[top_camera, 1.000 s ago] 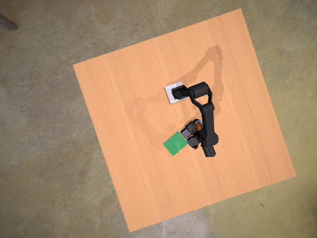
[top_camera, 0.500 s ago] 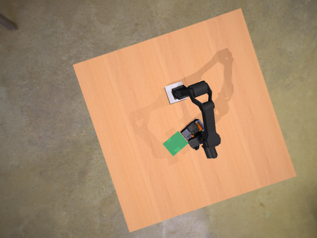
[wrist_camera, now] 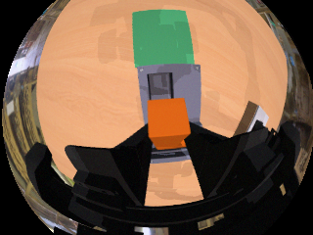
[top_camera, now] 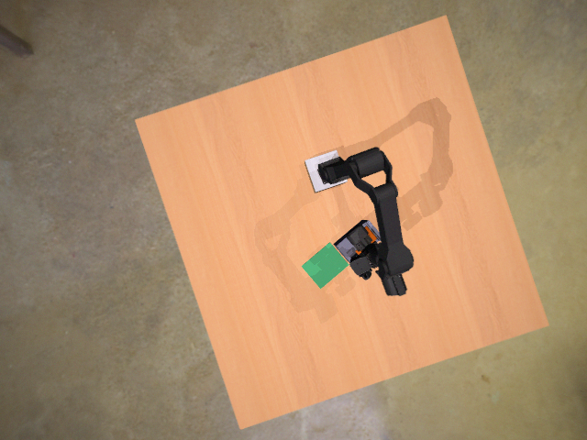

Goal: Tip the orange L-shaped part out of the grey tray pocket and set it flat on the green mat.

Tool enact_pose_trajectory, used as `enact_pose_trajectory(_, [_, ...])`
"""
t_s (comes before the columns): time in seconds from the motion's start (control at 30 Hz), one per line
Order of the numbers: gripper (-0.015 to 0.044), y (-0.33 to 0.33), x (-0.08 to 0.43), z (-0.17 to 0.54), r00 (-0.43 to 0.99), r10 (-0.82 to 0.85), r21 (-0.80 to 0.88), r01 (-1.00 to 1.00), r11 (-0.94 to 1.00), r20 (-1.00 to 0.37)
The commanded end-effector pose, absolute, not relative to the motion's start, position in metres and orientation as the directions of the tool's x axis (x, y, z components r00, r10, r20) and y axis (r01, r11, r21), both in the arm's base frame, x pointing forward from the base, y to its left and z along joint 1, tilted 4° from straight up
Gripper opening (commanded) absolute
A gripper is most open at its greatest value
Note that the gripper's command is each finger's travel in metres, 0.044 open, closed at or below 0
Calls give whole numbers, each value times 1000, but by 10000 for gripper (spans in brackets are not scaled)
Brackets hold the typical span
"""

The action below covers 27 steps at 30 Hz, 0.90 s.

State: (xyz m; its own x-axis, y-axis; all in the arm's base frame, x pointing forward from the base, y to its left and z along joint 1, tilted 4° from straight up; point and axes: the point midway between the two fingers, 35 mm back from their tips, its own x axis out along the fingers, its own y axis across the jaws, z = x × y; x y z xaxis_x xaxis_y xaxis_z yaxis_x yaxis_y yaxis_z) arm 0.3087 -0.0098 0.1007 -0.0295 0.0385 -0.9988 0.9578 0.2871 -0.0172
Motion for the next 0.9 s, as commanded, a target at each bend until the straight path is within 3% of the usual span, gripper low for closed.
enact_pose_trajectory(0.0, [0,-9,310,110,-21,42,-8,957,290,-999])
enact_pose_trajectory(0.87, [0,-12,310,140,-21,42,-8,957,290,-999])
